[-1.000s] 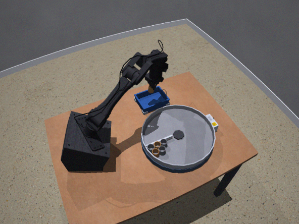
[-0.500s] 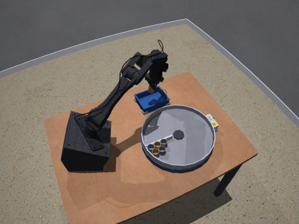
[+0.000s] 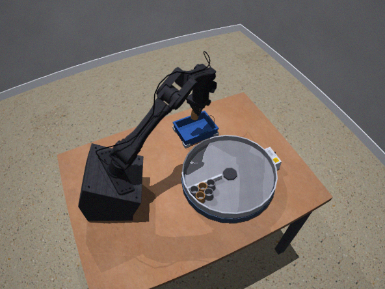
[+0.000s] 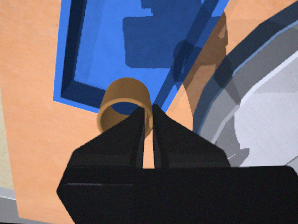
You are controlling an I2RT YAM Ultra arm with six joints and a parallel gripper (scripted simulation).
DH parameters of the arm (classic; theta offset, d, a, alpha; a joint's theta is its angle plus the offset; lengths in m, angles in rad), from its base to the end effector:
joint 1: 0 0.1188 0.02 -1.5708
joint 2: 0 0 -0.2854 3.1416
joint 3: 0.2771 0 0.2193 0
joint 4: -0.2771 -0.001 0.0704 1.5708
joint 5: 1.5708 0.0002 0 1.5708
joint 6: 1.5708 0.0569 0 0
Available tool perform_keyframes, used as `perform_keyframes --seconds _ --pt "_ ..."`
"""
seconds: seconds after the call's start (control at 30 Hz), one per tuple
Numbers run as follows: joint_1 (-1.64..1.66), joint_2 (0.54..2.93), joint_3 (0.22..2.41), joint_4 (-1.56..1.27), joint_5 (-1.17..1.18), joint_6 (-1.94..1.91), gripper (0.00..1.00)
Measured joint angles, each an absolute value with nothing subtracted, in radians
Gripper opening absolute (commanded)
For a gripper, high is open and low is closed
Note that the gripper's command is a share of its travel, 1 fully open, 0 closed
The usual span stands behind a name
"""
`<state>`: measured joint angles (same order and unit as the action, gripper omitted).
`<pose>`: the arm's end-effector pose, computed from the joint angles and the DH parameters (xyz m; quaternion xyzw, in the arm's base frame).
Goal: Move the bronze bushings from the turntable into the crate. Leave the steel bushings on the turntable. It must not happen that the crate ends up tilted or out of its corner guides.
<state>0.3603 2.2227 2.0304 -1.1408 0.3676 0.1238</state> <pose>0.4191 0.1371 0.2442 -0.0936 0.9720 -0.1483 0.1567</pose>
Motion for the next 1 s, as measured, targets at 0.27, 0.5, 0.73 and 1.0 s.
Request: perform_keyframes --seconds 0.27,0.5,0.73,1.0 --pt "0.37 2.255 2.054 -1.143 0.372 0.134 0.0" --pt "0.376 2.256 2.065 -1.143 0.372 0.138 0.0" --pt "0.376 2.256 2.065 -1.143 0.372 0.138 0.0" --pt "0.376 2.256 2.065 -1.143 0.372 0.138 0.0"
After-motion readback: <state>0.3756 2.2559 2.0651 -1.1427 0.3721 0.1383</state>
